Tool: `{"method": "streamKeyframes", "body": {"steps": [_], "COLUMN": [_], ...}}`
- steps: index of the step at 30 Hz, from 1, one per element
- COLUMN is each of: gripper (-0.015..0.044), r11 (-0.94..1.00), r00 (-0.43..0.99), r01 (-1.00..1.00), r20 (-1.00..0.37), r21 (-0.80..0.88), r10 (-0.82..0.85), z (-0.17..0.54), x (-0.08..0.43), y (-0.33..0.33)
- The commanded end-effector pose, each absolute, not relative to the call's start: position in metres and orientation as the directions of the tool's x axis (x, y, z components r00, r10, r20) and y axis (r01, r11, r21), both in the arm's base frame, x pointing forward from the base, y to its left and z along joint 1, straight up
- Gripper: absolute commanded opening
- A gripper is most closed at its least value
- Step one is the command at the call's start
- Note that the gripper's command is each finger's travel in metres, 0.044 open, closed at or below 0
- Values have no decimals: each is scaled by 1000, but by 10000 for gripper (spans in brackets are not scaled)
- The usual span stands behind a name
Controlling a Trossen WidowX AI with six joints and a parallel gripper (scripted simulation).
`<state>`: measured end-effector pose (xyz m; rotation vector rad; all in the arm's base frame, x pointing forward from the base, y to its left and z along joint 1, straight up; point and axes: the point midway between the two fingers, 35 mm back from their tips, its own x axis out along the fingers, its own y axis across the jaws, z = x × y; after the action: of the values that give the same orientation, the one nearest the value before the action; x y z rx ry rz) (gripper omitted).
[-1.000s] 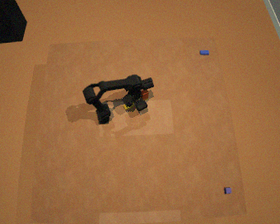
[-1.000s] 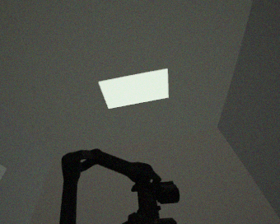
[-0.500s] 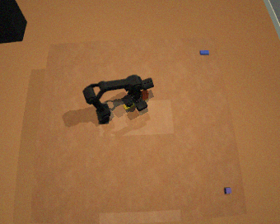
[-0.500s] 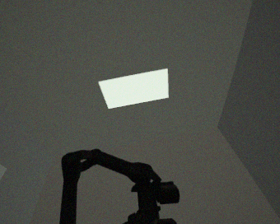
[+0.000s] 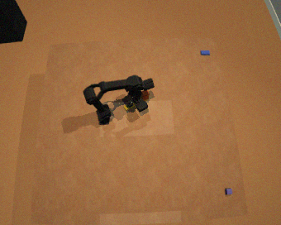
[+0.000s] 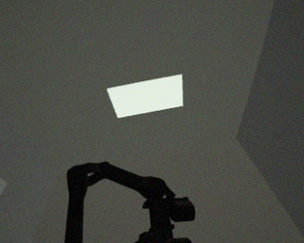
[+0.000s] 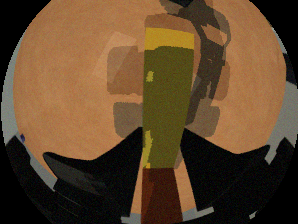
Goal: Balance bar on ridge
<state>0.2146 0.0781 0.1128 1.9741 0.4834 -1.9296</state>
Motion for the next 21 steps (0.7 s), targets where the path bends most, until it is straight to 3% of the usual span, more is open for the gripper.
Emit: {"method": "streamKeyframes", "body": {"steps": [1,21], "gripper": [0,0], "r11": [-887,-887], "r00": [23,23], "r01": [462,462], "r20": [-1000,-1000], "r21": [3,3], "r10": [8,8], "z": [112,111], "x": [215,215], "y": [78,78]}}
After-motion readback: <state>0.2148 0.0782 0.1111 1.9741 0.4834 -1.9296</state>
